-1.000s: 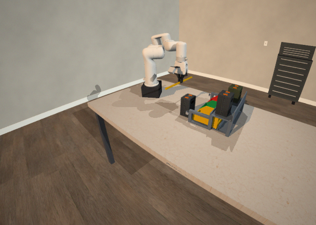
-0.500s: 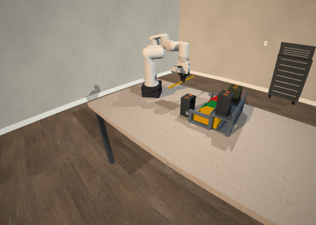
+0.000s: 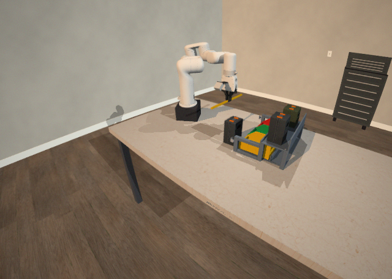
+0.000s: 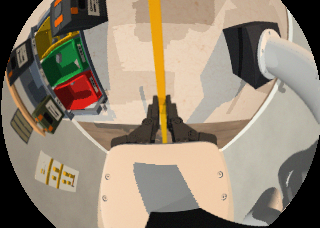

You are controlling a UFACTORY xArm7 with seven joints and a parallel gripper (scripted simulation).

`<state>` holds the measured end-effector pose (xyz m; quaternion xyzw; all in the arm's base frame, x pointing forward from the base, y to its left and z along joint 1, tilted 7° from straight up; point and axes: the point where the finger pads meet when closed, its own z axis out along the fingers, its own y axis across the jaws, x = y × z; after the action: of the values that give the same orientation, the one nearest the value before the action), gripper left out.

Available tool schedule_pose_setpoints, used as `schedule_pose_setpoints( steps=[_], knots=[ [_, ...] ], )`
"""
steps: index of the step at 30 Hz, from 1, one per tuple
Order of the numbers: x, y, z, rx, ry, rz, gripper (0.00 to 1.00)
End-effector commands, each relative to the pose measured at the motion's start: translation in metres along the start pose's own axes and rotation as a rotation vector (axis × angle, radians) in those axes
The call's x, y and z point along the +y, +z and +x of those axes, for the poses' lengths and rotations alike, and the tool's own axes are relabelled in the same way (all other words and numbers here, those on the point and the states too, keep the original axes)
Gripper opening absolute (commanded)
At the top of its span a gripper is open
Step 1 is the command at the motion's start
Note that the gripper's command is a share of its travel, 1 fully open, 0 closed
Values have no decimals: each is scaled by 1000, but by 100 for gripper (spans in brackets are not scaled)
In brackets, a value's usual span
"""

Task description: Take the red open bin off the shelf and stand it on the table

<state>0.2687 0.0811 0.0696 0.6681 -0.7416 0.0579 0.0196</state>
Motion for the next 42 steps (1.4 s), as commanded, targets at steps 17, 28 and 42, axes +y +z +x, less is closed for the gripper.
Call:
schedule_pose_setpoints(
  steps=[17, 28, 42],
  knots=[
    [0, -1, 6, -1, 0, 3, 0],
    [0, -2, 9, -1, -1, 3, 0],
    [0, -2, 10, -1, -1, 3, 0]
  ],
)
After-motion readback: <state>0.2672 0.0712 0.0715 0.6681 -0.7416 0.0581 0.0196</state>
